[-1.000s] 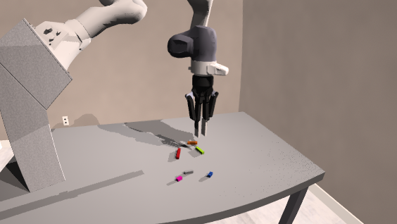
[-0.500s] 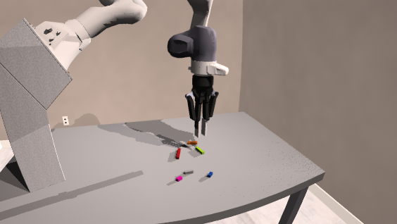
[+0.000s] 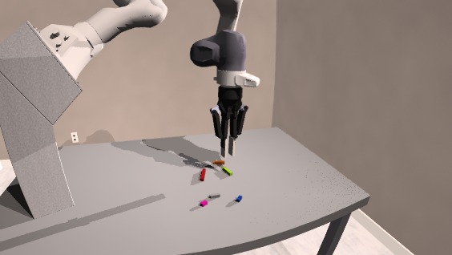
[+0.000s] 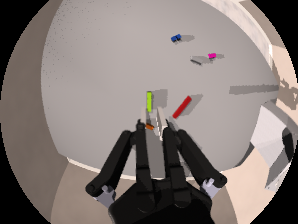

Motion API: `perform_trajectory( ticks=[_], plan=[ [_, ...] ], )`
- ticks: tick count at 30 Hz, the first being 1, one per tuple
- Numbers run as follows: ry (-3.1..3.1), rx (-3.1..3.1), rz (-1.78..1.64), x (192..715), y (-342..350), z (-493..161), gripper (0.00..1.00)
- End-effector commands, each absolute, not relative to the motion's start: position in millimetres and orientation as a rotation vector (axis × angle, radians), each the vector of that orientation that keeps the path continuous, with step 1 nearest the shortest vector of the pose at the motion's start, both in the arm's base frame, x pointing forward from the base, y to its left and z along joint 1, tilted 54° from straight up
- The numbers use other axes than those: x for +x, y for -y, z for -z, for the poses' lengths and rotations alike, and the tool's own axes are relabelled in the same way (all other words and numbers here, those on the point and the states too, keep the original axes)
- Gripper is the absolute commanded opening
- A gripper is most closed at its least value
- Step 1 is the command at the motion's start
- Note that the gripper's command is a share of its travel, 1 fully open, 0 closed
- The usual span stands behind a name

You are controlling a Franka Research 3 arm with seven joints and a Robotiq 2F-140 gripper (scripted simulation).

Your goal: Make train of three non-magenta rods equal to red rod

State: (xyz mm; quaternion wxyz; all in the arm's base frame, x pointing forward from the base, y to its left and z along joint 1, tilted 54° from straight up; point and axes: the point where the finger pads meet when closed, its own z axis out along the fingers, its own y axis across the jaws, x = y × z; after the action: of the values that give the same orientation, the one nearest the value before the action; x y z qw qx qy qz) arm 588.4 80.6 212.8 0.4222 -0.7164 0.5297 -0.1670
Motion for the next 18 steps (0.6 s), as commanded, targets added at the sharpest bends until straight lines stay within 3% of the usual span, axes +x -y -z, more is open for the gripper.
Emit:
perform_trajectory(
  ticks=[1,18],
  plan=[
    [-1.317,-1.797,0.429,591.9,-81.5,-213.1,0.15],
    [-1.317,-1.797,0.430,606.4,-90.7,-200.4,0.15]
  ],
)
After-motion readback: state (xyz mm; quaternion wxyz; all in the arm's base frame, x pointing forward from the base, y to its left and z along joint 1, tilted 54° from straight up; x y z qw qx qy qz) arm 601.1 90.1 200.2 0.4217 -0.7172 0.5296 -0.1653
